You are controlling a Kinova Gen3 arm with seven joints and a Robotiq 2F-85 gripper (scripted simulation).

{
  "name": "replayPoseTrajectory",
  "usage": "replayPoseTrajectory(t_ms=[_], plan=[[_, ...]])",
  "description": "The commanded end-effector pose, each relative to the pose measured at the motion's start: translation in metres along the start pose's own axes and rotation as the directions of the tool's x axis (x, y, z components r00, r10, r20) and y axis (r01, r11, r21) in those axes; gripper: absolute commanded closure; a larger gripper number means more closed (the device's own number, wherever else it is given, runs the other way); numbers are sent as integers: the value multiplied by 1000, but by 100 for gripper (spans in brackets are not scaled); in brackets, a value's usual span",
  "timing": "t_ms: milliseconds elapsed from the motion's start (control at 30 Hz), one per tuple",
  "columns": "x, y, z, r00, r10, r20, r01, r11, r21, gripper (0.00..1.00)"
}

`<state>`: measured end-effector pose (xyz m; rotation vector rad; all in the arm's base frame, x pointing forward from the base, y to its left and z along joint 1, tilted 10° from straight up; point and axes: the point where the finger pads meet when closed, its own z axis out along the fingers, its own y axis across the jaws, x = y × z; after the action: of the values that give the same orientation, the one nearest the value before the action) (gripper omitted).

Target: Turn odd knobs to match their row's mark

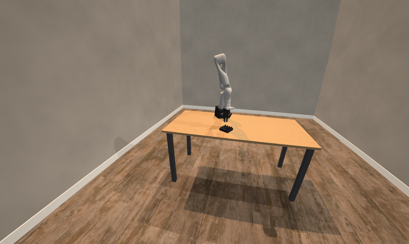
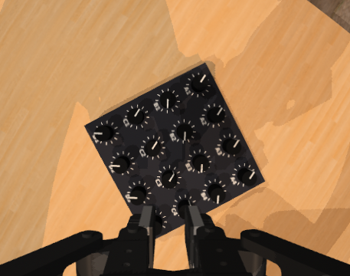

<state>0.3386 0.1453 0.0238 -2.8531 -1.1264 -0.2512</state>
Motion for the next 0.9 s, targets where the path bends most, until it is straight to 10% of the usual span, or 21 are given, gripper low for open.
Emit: replayPoseTrajectory(t_ms=[0, 367, 867], plan=[[-6, -2, -3, 996, -86, 2, 86, 996, 2, 81], [-19, -11, -8, 916, -401, -1, 401, 916, 1, 81], [-20, -12, -9, 903, -431, -1, 431, 903, 1, 81]])
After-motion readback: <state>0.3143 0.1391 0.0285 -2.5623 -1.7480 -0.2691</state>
